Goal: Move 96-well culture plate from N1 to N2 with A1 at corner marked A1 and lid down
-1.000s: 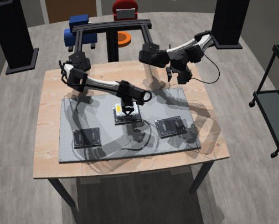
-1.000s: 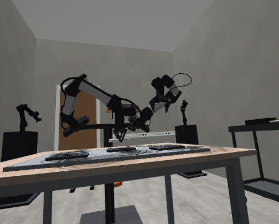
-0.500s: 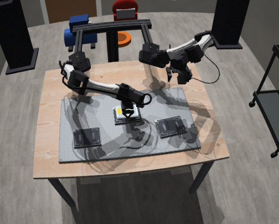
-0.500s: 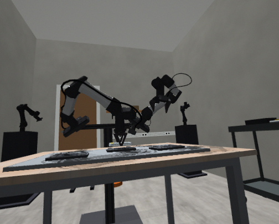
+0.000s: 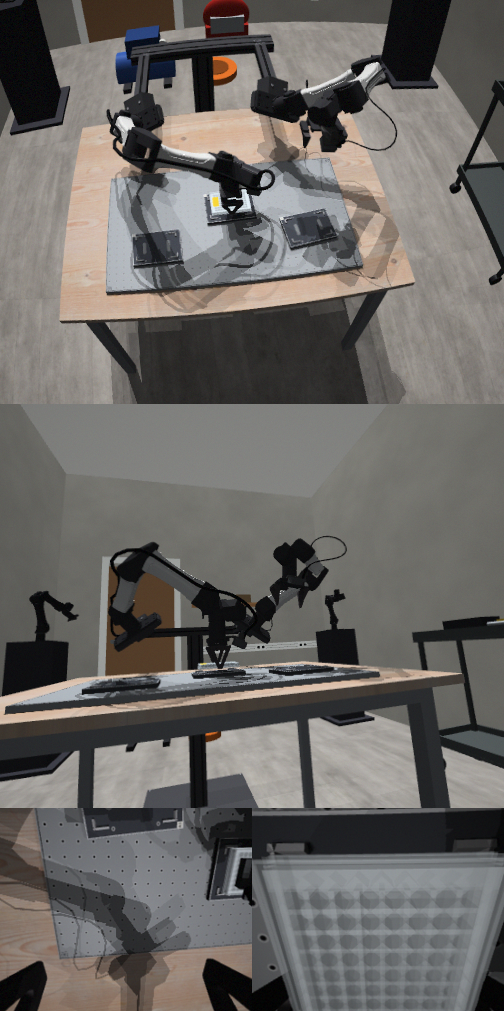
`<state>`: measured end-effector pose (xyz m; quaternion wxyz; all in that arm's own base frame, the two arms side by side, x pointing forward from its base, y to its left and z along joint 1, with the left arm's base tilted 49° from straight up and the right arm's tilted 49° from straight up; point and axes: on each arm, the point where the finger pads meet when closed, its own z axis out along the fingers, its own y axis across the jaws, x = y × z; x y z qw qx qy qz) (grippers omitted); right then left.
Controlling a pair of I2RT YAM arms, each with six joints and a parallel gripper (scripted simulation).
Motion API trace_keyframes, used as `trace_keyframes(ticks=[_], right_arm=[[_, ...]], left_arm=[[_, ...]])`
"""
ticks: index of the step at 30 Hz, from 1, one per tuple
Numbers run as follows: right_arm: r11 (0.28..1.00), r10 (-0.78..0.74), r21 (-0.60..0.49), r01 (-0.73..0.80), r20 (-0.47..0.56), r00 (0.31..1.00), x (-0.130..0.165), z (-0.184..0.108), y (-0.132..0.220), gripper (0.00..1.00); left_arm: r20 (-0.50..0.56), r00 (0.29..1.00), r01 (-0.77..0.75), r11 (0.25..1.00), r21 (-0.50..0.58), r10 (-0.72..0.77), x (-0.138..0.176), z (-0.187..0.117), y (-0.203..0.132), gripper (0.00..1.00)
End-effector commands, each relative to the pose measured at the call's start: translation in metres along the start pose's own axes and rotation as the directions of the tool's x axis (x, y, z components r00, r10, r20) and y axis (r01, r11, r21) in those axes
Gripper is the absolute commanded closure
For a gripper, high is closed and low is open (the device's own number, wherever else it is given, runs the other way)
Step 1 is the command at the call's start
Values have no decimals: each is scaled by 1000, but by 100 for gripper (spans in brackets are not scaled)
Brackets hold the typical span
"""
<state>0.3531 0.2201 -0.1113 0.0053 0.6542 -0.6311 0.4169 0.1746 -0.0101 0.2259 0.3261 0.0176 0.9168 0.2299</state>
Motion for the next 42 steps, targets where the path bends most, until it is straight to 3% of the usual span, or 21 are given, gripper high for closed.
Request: trace_keyframes(ticks=[1,42], right_arm=[[1000,-3,15,3,13,1000,-4,-5,-4,100],[999,5,32,-6,21,1000,0,-5,-11,100]], left_arm=[[-50,999,-22,992,-121,16,4,1,-2,0],[-50,999,-22,992,-121,16,4,1,-2,0]])
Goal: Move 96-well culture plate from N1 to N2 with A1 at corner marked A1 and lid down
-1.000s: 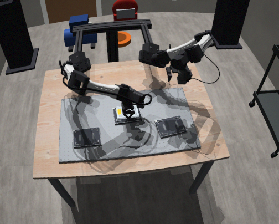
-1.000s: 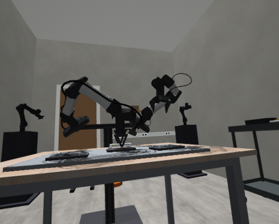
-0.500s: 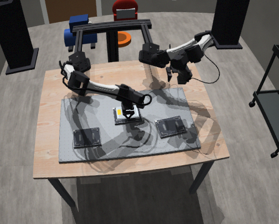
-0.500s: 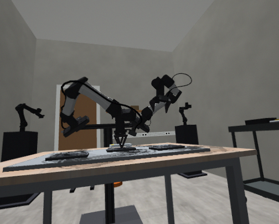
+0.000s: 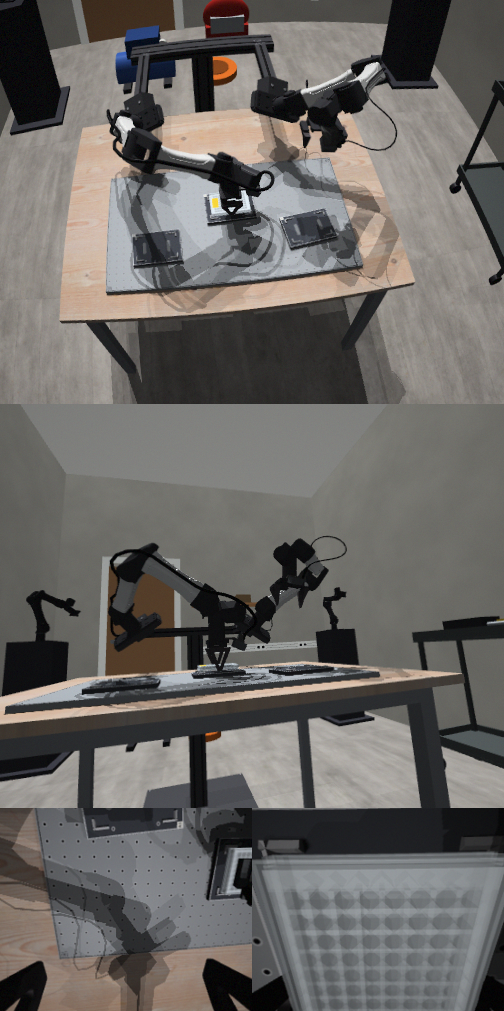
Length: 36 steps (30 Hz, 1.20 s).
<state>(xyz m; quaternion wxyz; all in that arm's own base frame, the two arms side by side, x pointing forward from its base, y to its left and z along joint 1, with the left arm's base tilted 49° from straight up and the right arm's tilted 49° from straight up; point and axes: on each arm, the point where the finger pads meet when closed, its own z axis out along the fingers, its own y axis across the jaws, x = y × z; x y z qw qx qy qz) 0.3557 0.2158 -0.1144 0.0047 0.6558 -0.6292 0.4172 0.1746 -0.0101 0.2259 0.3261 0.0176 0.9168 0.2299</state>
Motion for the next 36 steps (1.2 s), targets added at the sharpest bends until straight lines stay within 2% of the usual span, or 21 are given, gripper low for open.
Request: trace_keyframes(ticks=[1,10,36], right_arm=[[1000,13,28,-13,19,1000,0,-10,-12,100],[1000,28,14,-28,4,1000,7,0,-13,100],[1000,4,14,-4,2,1000,-1,6,-4,100]], left_arm=[[-50,999,-22,992,-121,16,4,1,-2,0],[-50,999,-22,992,-121,16,4,1,-2,0],[-50,999,-22,992,-121,16,4,1,-2,0]])
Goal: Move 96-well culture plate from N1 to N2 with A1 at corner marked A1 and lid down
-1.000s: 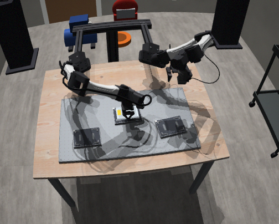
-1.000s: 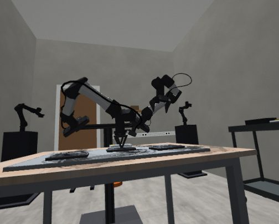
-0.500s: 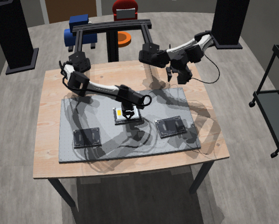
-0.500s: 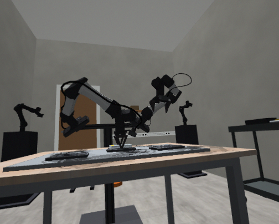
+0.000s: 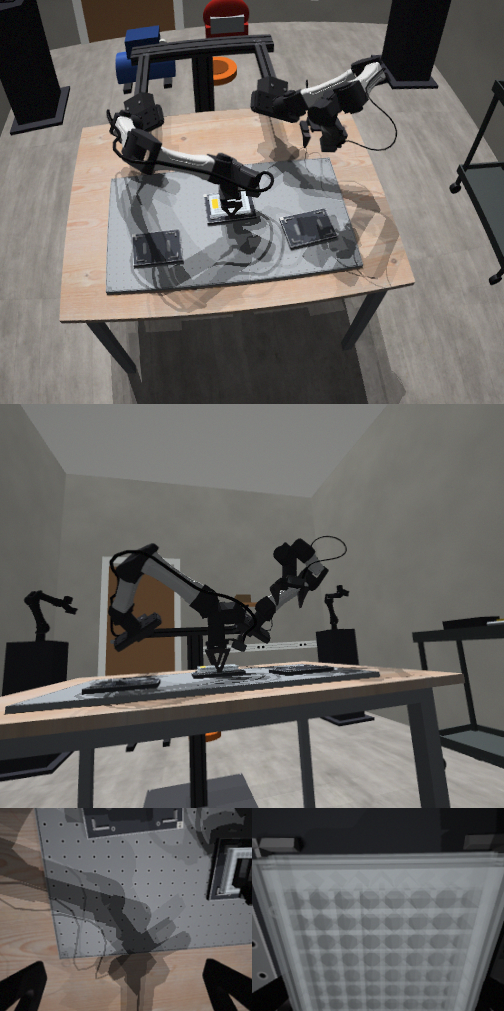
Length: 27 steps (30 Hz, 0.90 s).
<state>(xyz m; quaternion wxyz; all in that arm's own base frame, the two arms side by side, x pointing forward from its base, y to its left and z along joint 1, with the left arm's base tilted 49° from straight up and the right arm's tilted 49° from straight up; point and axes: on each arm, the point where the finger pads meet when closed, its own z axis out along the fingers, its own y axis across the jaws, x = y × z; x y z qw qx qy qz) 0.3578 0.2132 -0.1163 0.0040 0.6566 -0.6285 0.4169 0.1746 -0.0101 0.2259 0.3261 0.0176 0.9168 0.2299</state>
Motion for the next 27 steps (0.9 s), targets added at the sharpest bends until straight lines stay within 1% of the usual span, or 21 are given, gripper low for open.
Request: trace_keyframes(ticks=[1,2,3,27], right_arm=[[1000,4,10,-4,-2,1000,-1,3,-4,100],[1000,4,8,-4,-5,1000,0,5,-3,100],[1000,2,11,-2,9,1000,-3,-3,-4,100],[1000,2,11,-2,9,1000,-3,-3,-3,100]], left_arm=[[-50,999,-22,992,-121,16,4,1,-2,0],[-50,999,-22,992,-121,16,4,1,-2,0],[-50,999,-22,992,-121,16,4,1,-2,0],[-50,999,-22,992,-121,16,4,1,-2,0]])
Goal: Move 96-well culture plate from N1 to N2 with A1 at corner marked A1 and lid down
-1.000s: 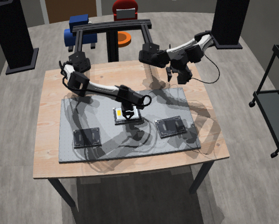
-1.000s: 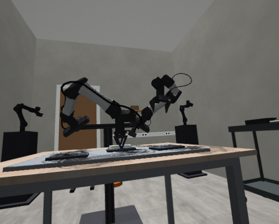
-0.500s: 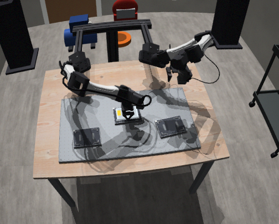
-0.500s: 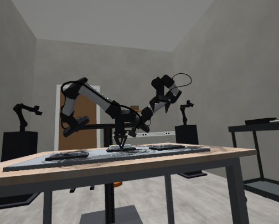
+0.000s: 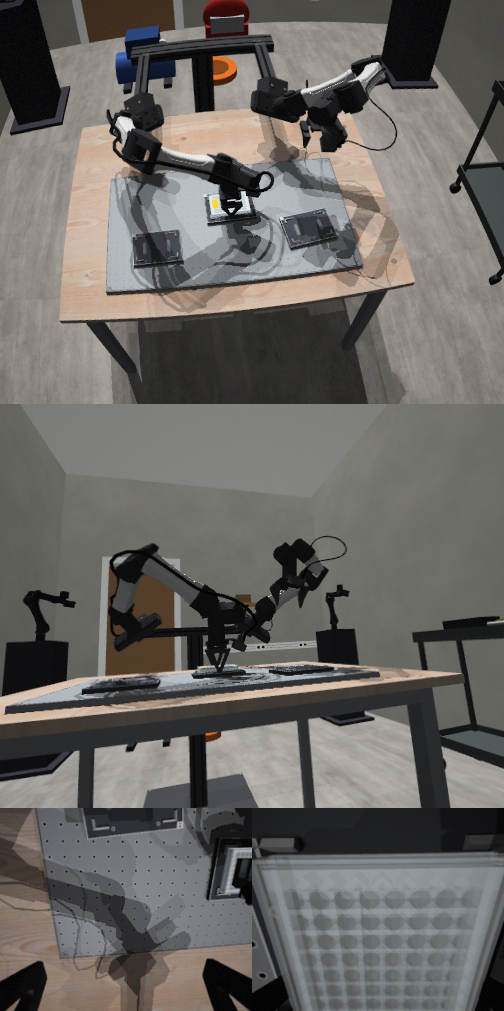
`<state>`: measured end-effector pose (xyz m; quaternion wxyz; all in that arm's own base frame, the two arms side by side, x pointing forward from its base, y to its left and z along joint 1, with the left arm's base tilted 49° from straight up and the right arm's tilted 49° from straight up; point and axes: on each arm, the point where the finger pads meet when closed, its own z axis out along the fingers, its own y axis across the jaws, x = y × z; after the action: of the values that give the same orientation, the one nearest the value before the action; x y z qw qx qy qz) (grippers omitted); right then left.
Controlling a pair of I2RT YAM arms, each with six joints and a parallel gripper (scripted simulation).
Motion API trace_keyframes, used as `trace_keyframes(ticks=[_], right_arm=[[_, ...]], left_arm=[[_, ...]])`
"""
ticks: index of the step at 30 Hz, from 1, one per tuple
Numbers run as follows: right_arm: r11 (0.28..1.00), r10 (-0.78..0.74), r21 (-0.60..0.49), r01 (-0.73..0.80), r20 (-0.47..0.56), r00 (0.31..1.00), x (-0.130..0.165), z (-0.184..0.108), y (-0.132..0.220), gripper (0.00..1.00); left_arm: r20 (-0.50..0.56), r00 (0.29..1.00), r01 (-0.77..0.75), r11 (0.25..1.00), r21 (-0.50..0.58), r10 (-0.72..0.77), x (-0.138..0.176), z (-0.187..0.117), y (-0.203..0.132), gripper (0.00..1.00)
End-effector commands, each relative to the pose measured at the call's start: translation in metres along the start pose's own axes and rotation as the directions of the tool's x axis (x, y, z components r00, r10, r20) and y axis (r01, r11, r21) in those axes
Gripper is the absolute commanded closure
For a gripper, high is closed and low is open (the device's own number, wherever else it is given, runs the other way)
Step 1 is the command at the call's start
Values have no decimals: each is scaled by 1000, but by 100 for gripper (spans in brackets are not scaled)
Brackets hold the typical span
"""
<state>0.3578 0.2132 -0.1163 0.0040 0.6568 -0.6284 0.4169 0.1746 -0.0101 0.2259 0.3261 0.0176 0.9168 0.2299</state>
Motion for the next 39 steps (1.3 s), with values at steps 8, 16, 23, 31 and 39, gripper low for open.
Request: trace_keyframes(ticks=[8,16,23,31,39], right_arm=[[1000,3,11,-3,9,1000,-3,-3,-3,100],[1000,3,11,-3,9,1000,-4,-3,-3,100],[1000,3,11,-3,9,1000,-4,-3,-3,0],[1000,3,11,-3,9,1000,-4,-3,-3,0],[1000,3,11,-3,9,1000,-4,-3,-3,0]], left_arm=[[-50,999,-22,992,-121,16,4,1,-2,0],[-50,999,-22,992,-121,16,4,1,-2,0],[-50,999,-22,992,-121,16,4,1,-2,0],[-50,999,-22,992,-121,16,4,1,-2,0],[-50,999,-22,992,-121,16,4,1,-2,0]])
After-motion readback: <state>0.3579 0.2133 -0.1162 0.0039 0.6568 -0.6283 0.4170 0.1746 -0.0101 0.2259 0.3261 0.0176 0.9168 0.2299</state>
